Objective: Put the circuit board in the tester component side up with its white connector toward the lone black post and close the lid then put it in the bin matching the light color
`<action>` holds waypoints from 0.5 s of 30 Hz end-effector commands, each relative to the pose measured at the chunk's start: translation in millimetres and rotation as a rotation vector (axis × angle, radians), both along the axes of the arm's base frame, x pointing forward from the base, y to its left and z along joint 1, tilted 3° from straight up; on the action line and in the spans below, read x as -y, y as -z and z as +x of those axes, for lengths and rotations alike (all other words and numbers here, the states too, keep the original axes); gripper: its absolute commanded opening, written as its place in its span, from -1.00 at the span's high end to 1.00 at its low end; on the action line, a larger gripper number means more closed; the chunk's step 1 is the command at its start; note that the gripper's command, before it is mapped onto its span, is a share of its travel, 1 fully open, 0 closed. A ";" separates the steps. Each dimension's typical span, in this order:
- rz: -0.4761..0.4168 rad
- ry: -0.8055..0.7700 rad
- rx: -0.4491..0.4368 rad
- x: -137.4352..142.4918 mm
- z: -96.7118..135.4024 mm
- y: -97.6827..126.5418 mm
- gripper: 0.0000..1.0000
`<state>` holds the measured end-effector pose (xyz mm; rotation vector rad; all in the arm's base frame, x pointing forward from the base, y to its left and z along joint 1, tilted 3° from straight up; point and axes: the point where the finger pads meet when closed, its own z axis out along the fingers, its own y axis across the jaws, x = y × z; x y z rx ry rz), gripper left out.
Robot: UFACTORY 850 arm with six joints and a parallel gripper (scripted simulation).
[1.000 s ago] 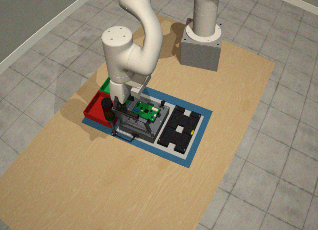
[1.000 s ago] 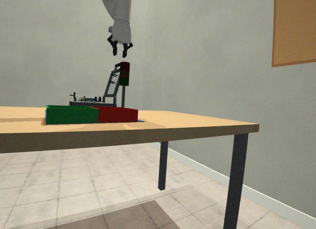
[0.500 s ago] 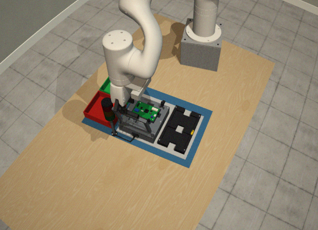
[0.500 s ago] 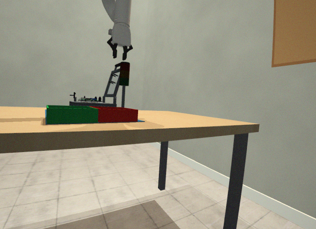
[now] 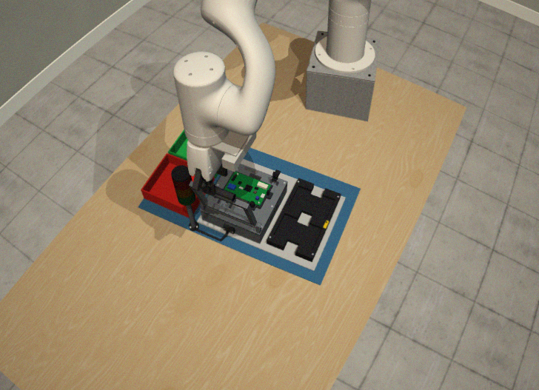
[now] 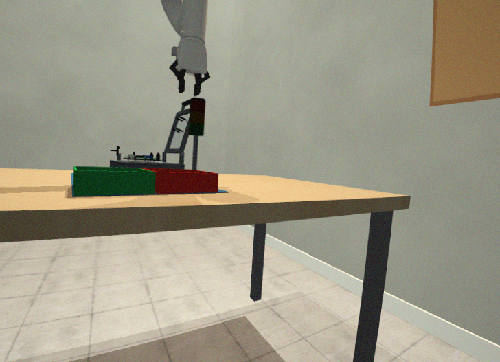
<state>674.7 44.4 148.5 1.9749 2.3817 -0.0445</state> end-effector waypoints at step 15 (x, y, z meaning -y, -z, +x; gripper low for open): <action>0.000 0.000 0.002 1.6 2.3 32.5 -0.03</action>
